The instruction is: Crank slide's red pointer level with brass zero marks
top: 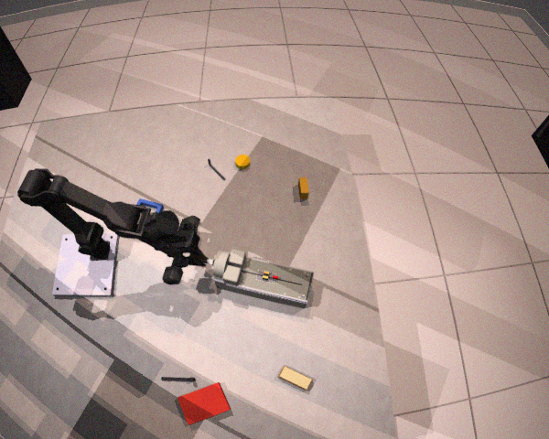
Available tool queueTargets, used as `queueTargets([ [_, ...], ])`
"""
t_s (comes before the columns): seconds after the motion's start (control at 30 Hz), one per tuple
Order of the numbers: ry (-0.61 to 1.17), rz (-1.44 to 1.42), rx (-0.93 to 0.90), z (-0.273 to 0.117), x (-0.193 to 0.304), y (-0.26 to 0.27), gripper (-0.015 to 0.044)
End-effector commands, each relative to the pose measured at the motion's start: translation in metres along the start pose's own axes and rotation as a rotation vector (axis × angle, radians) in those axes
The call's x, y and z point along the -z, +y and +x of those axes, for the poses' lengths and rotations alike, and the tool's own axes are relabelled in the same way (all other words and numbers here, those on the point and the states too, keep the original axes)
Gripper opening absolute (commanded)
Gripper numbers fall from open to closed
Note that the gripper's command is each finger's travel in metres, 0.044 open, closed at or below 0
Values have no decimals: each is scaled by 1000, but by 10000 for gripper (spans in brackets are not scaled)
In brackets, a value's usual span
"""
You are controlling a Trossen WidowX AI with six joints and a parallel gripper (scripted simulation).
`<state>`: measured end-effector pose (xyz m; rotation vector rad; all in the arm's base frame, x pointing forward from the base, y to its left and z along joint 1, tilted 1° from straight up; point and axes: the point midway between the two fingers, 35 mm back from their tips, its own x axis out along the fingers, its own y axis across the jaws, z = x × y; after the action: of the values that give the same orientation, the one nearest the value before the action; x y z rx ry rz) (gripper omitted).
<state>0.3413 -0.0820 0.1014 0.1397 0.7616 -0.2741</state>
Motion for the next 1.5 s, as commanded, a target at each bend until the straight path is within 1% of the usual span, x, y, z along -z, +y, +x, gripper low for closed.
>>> queueTargets([
  [0.0, 4, 6, 24, 2, 2, -9, 0],
  [1.47, 4, 6, 24, 10, 10, -18, 0],
])
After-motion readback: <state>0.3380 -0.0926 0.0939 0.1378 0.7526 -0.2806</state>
